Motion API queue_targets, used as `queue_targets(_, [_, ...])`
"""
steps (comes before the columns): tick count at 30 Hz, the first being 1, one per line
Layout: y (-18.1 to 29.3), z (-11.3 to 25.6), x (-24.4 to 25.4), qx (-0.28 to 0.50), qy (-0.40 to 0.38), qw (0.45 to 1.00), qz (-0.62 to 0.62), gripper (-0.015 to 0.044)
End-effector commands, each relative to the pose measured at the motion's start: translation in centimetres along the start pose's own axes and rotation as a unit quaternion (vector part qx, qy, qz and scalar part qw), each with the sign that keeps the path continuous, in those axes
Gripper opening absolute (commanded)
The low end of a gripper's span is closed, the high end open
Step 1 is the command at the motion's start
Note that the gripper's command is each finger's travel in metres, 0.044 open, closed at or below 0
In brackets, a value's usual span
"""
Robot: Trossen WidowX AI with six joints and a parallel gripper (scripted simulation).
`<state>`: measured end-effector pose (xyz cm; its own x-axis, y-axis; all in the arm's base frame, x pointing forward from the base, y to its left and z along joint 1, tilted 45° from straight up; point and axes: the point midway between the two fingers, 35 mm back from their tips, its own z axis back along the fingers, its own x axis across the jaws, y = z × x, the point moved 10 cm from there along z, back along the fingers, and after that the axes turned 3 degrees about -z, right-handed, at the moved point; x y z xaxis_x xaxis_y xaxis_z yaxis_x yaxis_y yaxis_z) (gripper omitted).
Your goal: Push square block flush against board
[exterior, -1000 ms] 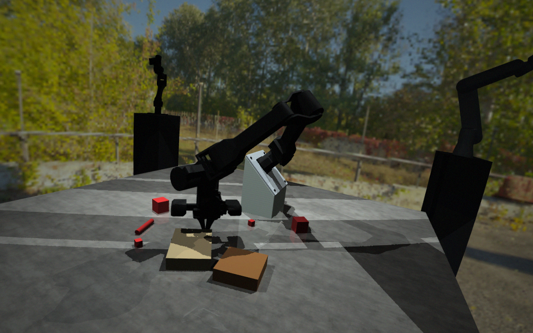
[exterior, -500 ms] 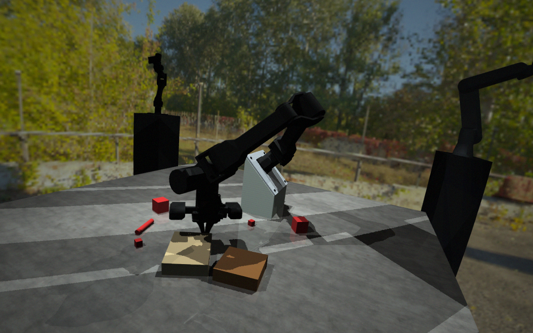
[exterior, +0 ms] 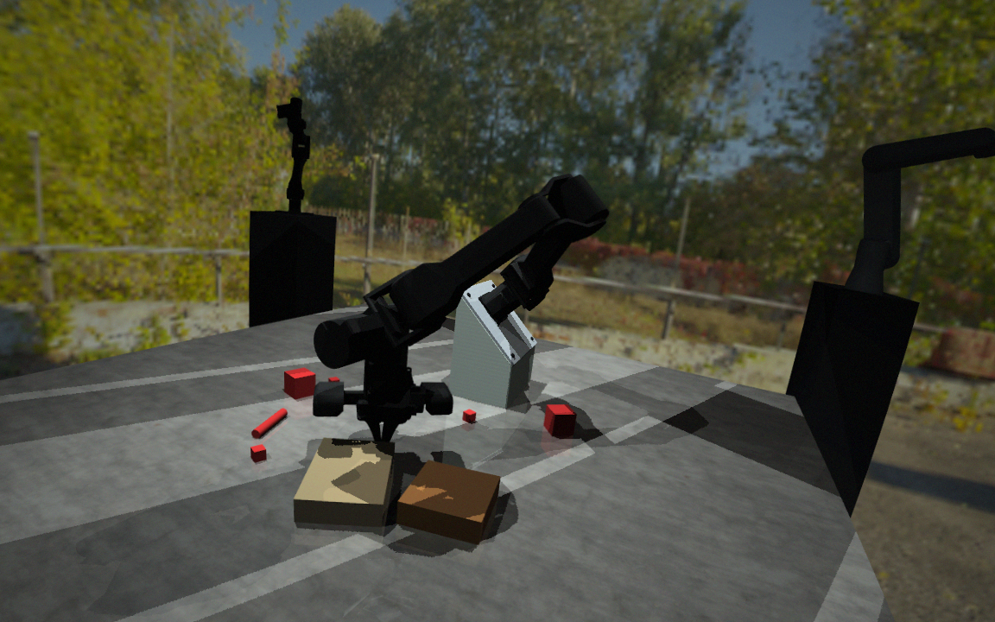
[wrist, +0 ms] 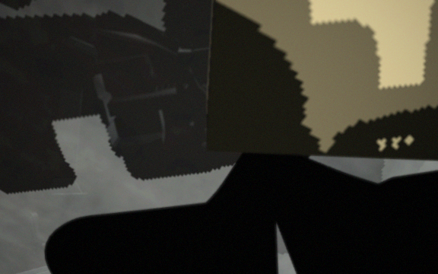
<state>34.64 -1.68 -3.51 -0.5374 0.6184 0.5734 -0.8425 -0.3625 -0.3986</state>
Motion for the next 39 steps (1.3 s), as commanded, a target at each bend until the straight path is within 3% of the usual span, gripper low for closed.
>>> queue_targets(1, [0.0, 0.0, -0.2, -0.003, 0.001, 1.000, 0.003, 0.0000])
queue_targets(33, [5.0, 0.0, -0.3, -0.003, 0.000, 1.000, 0.002, 0.0000])
queue_targets(39, [4.5, 5.5, -0.3, -0.002, 0.001, 1.000, 0.003, 0.0000])
